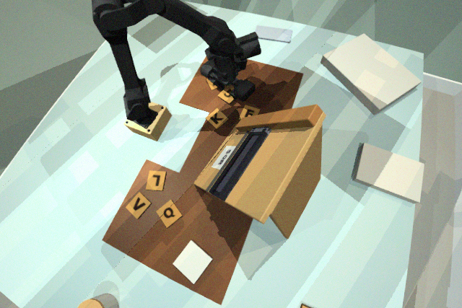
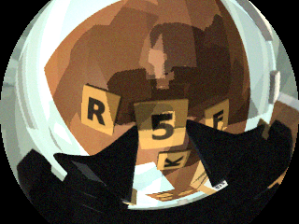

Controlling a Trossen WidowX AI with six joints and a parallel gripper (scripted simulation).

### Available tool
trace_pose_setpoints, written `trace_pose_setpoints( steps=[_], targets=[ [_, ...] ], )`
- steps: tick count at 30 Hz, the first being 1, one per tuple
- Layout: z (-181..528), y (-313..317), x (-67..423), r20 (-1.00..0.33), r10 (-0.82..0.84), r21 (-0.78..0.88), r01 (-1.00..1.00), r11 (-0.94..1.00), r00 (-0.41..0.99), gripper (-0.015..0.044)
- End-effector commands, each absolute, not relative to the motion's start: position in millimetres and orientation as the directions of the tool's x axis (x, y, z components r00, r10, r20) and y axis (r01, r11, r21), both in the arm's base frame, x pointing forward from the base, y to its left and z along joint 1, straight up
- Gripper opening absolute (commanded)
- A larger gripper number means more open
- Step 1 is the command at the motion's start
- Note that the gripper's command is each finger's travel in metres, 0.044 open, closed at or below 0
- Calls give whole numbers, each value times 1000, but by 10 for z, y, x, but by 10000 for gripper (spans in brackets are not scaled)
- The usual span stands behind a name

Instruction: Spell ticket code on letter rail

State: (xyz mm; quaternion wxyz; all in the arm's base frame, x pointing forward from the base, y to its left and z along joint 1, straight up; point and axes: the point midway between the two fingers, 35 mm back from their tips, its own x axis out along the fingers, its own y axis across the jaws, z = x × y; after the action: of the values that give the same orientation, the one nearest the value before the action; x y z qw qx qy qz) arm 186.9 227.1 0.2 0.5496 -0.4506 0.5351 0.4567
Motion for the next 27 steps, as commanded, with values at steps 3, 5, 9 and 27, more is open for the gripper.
trace_pose_setpoints(
  steps=[3, 5, 9, 27],
  targets=[
    [42, 2271, 1870, -1000, 19, -9, -983, 182, 13, 0],
    [52, 2270, 1869, -1000, 19, -9, -983, 182, 13, 0],
    [72, 2270, 1867, -1000, 19, -9, -983, 182, 13, 0],
    [171, 2272, 1934, -998, 55, -11, -979, 206, 23, 0]
  ],
)
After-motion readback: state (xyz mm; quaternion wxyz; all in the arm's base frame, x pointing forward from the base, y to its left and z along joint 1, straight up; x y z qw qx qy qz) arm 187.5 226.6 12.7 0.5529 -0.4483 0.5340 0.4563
